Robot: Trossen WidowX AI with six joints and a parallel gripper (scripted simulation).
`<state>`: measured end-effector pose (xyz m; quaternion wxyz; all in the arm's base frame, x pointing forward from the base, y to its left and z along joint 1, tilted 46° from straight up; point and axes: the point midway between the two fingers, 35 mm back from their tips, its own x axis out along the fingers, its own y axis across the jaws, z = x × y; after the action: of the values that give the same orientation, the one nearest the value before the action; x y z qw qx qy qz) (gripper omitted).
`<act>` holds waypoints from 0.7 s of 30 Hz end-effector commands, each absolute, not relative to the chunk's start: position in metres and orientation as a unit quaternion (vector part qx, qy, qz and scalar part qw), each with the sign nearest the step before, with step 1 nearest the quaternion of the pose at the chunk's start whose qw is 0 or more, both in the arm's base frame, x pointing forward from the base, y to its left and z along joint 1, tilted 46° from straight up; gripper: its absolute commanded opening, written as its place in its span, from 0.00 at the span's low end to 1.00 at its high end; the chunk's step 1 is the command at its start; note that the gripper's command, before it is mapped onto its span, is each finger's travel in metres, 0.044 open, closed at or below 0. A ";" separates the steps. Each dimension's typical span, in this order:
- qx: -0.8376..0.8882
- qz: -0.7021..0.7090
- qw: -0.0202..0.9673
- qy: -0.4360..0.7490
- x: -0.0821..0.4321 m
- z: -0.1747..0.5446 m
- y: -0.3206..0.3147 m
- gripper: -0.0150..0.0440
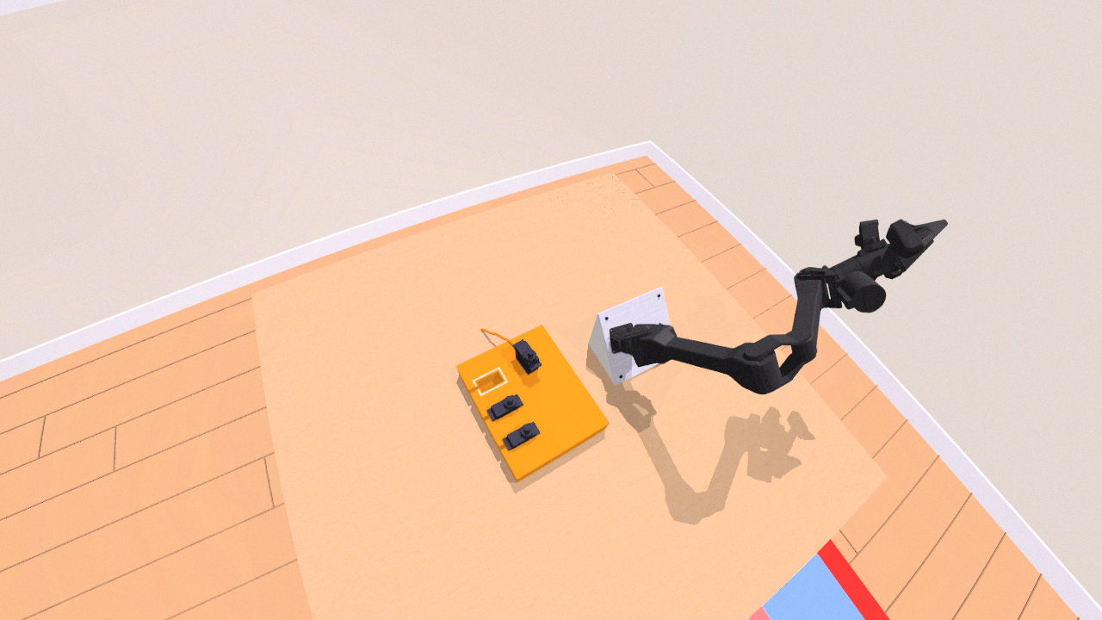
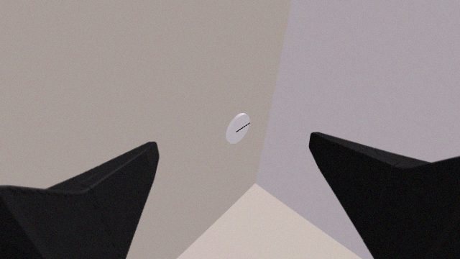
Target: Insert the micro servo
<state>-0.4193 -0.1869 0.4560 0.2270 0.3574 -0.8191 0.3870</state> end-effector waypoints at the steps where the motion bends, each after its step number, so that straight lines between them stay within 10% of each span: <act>1: 0.379 0.411 0.187 -0.808 -0.415 0.446 -0.209 1.00; 21: 0.447 0.511 -0.049 -0.733 -0.374 0.384 -0.327 1.00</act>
<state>-0.3876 -0.3029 0.3976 0.0013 0.4338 -0.7521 0.4960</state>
